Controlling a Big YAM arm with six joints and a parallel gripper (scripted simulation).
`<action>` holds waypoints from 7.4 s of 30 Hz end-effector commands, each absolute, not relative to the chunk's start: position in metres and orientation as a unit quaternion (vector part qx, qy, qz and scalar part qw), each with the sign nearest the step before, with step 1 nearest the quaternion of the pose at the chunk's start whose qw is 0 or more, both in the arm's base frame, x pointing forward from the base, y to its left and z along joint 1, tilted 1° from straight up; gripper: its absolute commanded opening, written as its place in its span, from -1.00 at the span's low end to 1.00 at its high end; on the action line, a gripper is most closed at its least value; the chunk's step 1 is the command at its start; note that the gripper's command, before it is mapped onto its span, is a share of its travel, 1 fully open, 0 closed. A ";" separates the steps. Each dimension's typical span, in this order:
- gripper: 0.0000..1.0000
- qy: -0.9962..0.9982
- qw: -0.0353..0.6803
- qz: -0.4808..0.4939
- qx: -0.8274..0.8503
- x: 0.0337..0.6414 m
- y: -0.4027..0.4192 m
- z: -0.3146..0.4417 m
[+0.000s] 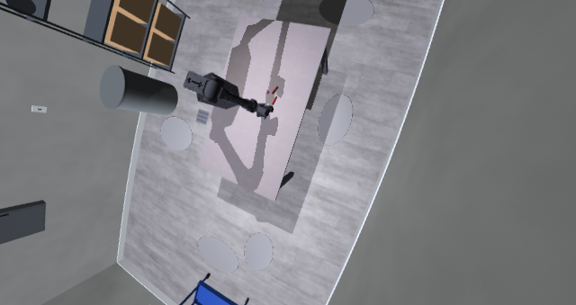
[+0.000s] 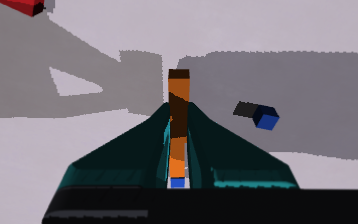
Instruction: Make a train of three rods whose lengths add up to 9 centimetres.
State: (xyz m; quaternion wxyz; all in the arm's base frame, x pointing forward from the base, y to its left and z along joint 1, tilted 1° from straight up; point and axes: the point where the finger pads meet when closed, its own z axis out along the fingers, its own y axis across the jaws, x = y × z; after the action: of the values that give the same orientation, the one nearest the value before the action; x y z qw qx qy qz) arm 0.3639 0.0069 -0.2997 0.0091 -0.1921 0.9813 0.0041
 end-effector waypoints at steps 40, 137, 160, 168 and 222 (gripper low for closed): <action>-0.91 0.981 0.021 0.004 -0.194 0.368 0.013 -0.294; -0.53 0.981 0.017 0.004 -0.194 0.369 0.012 -0.292; -0.53 0.981 0.012 0.005 -0.194 0.362 0.007 -0.215; 1.00 0.981 0.003 0.007 -0.194 0.356 0.007 -0.222; 1.00 0.999 0.028 0.006 -0.040 0.378 0.001 -0.234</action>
State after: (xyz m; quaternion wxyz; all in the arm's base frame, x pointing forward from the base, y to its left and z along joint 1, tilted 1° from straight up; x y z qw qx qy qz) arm 0.3605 0.0056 -0.2418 0.0060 -0.0531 0.9986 0.0055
